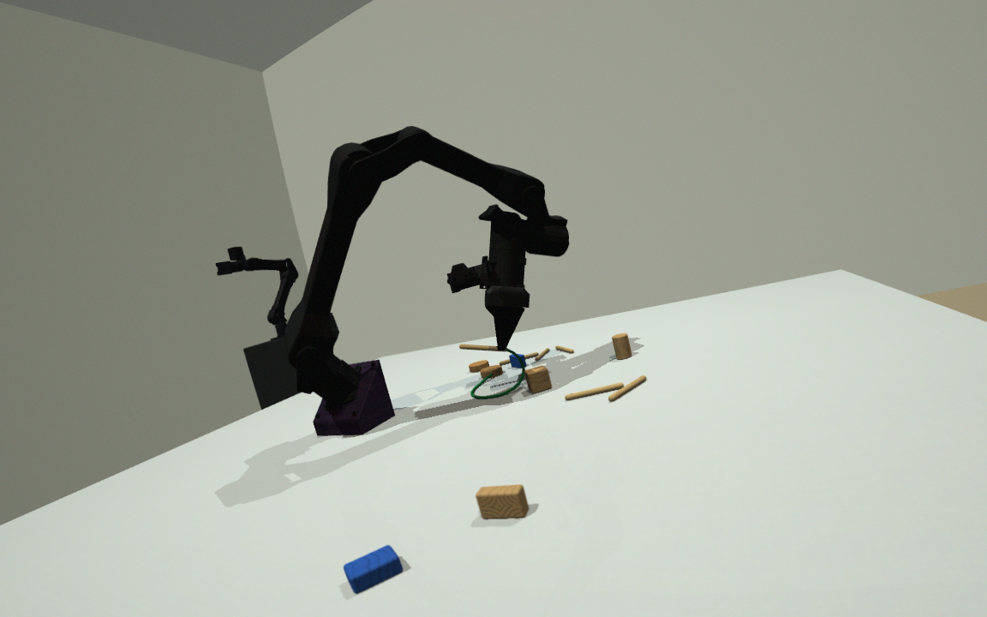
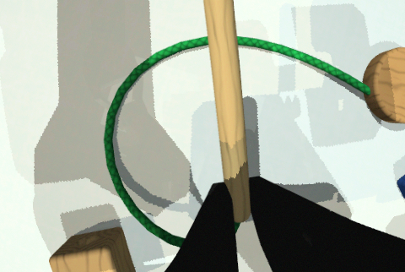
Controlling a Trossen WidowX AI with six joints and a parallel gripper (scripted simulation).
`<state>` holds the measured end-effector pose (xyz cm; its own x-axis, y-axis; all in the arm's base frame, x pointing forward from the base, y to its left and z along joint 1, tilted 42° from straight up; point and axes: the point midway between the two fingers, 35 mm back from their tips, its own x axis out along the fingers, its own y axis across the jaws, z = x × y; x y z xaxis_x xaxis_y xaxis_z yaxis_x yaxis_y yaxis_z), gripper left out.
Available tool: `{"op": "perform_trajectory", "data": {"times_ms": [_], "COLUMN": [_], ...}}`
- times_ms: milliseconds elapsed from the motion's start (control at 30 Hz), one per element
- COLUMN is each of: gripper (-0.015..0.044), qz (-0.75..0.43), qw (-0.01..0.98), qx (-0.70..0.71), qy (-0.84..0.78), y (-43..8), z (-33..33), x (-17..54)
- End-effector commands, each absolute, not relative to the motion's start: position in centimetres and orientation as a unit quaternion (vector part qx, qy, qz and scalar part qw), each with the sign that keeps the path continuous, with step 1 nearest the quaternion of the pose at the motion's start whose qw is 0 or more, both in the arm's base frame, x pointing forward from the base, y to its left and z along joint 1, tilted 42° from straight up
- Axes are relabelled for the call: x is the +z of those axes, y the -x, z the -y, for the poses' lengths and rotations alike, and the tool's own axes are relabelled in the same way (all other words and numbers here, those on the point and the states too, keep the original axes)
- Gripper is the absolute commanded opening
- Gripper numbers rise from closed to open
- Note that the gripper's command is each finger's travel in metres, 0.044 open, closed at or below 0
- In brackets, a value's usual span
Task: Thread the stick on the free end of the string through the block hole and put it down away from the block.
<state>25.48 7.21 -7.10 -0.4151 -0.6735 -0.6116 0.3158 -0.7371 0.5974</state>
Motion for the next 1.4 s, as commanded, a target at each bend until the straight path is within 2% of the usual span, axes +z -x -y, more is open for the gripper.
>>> {"op": "perform_trajectory", "data": {"times_ms": [0,400,1367], "gripper": [0.0000,0.0000,0.0000], "qz": [0.161,0.169,0.152], "qw": [0.323,0.321,0.323], "qx": [-0.826,-0.825,-0.813], "qy": [-0.433,-0.434,-0.459], "y": [-25.4,-25.4,-28.8], "z": [-7.7,-7.5,-8.1], "x": [-7.3,-7.4,-8.4]}}
